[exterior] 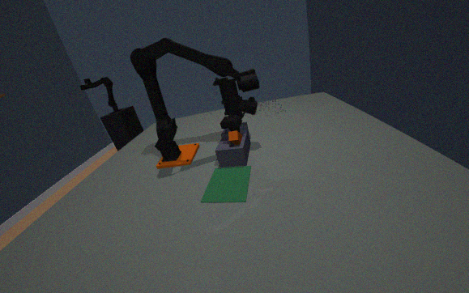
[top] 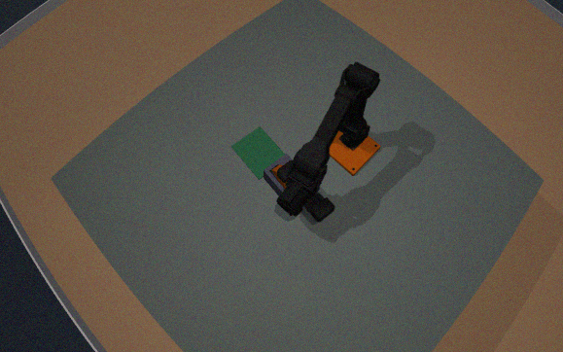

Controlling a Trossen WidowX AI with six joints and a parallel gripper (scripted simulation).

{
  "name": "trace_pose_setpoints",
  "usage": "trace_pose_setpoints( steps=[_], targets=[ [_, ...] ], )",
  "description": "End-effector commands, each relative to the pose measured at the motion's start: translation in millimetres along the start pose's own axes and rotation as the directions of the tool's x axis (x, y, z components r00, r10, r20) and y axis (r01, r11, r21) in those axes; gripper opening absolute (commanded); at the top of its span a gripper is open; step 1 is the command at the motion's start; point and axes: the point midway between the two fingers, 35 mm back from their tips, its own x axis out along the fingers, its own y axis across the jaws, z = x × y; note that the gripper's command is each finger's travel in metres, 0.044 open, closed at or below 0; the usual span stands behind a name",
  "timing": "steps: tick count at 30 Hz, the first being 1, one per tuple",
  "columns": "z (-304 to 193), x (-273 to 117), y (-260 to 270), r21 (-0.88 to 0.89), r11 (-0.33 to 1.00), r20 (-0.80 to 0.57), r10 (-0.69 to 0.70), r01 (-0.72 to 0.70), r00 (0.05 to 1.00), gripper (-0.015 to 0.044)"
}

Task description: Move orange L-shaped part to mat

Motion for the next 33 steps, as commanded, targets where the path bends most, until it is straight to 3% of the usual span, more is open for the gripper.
trace_pose_setpoints(
  steps=[1,33],
  targets=[
    [-4,7,-2,-0.003,1.000,-0.015,-0.010,0.010,1.000,0.0180],
    [-3,-7,9,-0.003,1.000,-0.014,-0.008,0.008,1.000,0.0180]
  ],
)
